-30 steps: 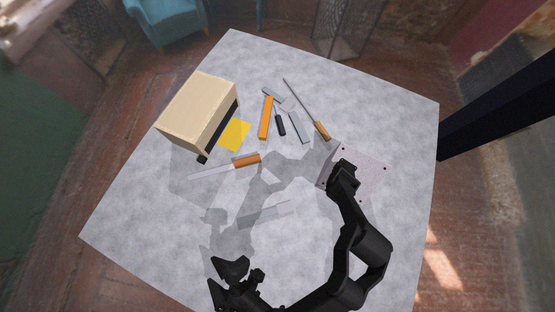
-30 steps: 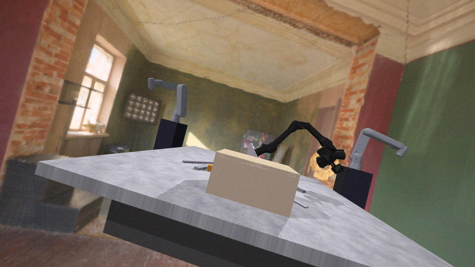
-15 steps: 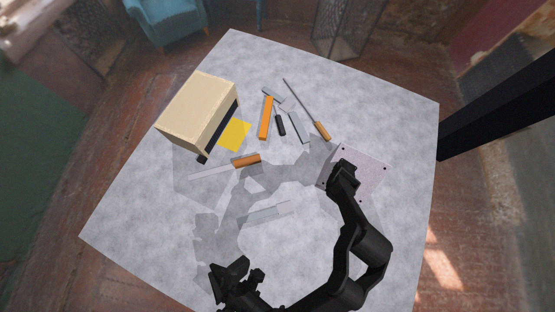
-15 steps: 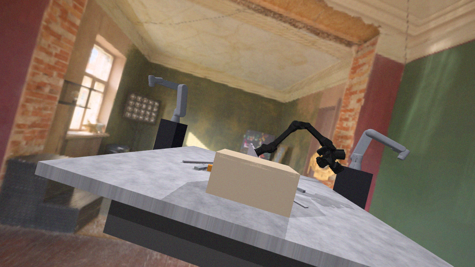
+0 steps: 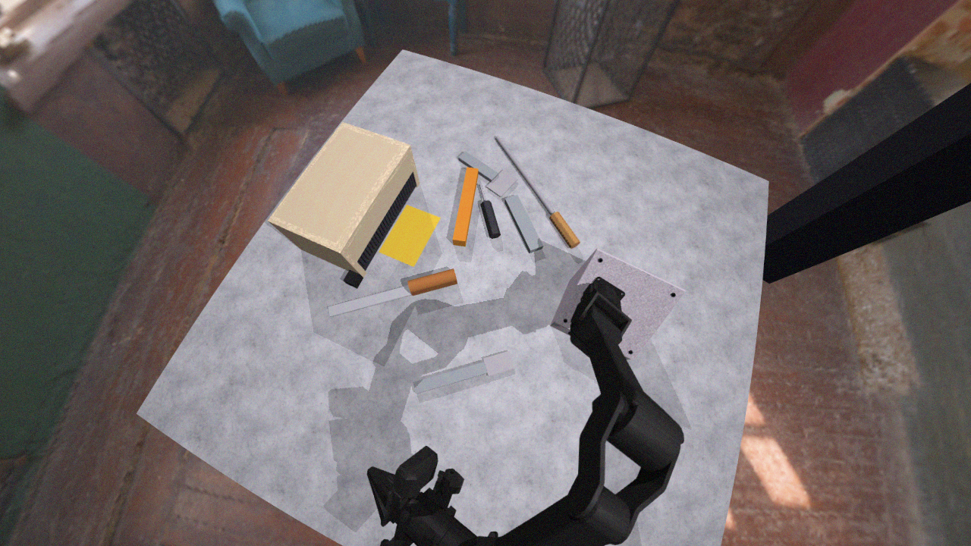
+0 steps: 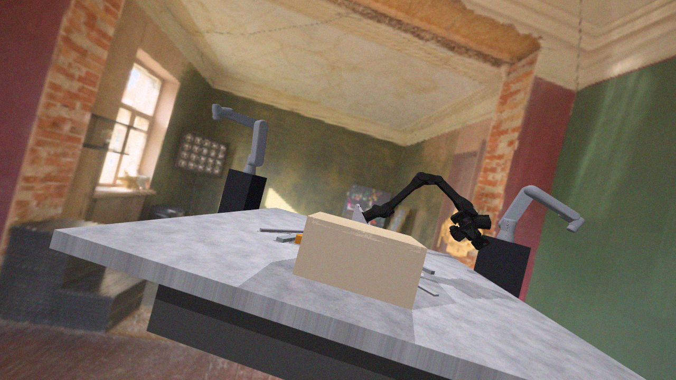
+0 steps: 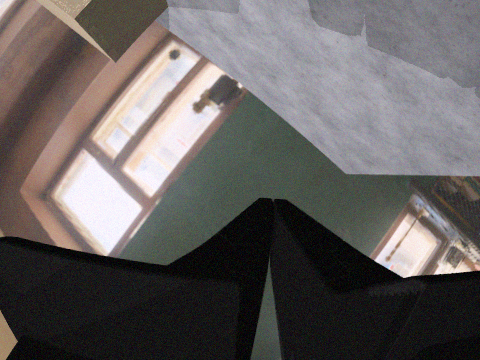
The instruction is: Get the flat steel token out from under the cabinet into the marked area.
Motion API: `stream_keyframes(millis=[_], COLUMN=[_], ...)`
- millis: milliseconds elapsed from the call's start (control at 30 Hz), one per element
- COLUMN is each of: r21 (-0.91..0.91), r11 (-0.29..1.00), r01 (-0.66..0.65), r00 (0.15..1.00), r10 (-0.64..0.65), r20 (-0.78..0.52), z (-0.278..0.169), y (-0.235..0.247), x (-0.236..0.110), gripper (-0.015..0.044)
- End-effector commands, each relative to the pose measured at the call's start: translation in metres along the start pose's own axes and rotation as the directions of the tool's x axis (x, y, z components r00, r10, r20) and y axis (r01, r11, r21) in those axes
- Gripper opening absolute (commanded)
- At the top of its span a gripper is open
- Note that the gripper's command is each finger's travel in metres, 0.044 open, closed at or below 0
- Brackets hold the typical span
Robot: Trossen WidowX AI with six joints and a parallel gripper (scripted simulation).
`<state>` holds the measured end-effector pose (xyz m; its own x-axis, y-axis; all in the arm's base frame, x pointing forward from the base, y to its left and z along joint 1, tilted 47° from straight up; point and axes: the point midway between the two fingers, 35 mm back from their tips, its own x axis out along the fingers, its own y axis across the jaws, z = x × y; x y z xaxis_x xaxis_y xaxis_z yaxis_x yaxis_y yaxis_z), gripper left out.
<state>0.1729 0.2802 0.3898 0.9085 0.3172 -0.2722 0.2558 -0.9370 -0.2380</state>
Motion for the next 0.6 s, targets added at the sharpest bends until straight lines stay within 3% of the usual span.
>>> stream_keyframes(millis=[0,267,567], r21=[0.0,0.0,0.063], r11=[1.0,1.0,0.997], r01=[0.0,0.0,-0.035], r00=[1.0,1.0,0.995], r10=[0.0,0.0,0.029], r20=[0.0,0.0,0.094], z=[0.0,0.0,0.021], y=[0.0,0.0,0.006], x=[0.0,0.0,0.03], gripper=[0.0,0.0,0.0236])
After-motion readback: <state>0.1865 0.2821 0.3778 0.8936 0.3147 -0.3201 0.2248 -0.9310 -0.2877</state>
